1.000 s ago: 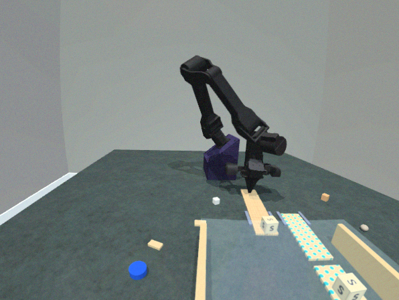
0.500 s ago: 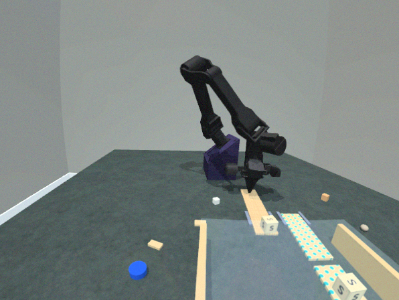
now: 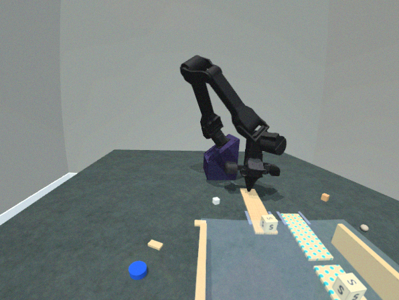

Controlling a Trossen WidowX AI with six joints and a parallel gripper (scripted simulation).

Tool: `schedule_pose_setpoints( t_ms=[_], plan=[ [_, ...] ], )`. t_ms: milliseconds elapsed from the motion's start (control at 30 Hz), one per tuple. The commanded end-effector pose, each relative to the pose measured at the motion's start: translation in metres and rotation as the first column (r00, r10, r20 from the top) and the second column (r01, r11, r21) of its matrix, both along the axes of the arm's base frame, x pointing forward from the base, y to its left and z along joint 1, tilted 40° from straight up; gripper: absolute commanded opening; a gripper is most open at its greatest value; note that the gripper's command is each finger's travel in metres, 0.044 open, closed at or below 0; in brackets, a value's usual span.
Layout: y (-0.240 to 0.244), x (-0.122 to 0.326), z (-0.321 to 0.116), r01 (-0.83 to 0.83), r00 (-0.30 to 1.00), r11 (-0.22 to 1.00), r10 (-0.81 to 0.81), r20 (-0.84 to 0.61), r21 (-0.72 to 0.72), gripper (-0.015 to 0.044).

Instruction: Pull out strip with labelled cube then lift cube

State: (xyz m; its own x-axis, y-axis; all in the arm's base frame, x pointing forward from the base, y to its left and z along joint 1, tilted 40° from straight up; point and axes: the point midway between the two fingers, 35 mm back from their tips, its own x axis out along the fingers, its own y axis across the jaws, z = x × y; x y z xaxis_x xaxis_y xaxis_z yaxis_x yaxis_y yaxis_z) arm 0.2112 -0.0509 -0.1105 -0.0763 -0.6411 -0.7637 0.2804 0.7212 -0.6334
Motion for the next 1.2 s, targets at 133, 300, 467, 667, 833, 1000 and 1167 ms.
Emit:
schedule_pose_setpoints(
  t_ms=[133, 300, 467, 667, 833, 1000, 1167],
  plan=[
    [0.025, 0.007, 0.029, 0.007, 1.000, 1.000, -0.007, -0.006, 0.004, 0.0000],
    [0.022, 0.018, 0.029, -0.056, 0.997, 0.998, 0.057, -0.058, 0.013, 0.0079],
    [0.017, 0.036, 0.033, -0.106, 0.989, 0.994, 0.108, -0.099, 0.021, 0.0210],
    [0.012, 0.056, 0.038, -0.106, 0.989, 0.994, 0.108, -0.098, 0.020, 0.0368],
    [0.010, 0.072, 0.040, -0.106, 0.989, 0.994, 0.108, -0.097, 0.020, 0.0440],
    [0.007, 0.089, 0.043, -0.106, 0.990, 0.994, 0.108, -0.096, 0.020, 0.0440],
    [0.005, 0.105, 0.046, -0.106, 0.990, 0.994, 0.108, -0.095, 0.019, 0.0440]
  ],
)
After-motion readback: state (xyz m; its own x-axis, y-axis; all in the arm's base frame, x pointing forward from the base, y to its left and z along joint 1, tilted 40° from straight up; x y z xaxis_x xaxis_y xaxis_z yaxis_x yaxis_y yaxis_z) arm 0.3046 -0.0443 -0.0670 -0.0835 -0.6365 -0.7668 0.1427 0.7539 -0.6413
